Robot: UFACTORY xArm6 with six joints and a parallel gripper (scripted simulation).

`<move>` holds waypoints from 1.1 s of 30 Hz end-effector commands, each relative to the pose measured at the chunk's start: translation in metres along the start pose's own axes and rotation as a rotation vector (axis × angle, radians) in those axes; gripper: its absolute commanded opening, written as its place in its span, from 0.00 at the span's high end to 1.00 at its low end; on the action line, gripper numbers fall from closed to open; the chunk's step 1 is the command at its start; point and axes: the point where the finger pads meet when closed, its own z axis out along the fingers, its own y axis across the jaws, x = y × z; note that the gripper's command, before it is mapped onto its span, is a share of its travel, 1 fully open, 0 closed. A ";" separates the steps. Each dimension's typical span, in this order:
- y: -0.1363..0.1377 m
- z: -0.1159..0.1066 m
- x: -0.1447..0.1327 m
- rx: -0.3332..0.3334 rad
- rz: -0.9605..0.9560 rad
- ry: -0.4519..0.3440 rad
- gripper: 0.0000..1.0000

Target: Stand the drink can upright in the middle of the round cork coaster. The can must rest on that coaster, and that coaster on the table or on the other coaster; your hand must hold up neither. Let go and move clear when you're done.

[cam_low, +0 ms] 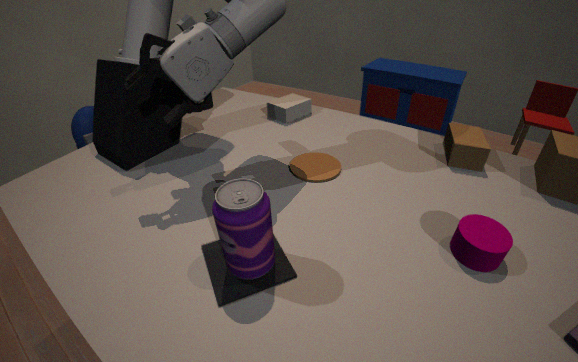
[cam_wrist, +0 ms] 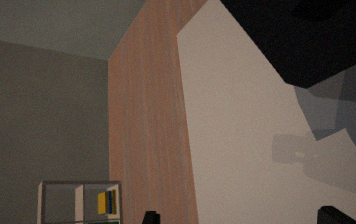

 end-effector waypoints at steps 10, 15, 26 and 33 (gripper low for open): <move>0.000 0.000 -0.001 0.000 0.002 -0.001 0.00; 0.000 0.000 -0.001 0.000 0.002 -0.001 0.00; -0.002 -0.006 -0.007 -0.004 0.073 -0.006 0.00; -0.008 -0.026 -0.023 -0.020 0.289 -0.017 0.00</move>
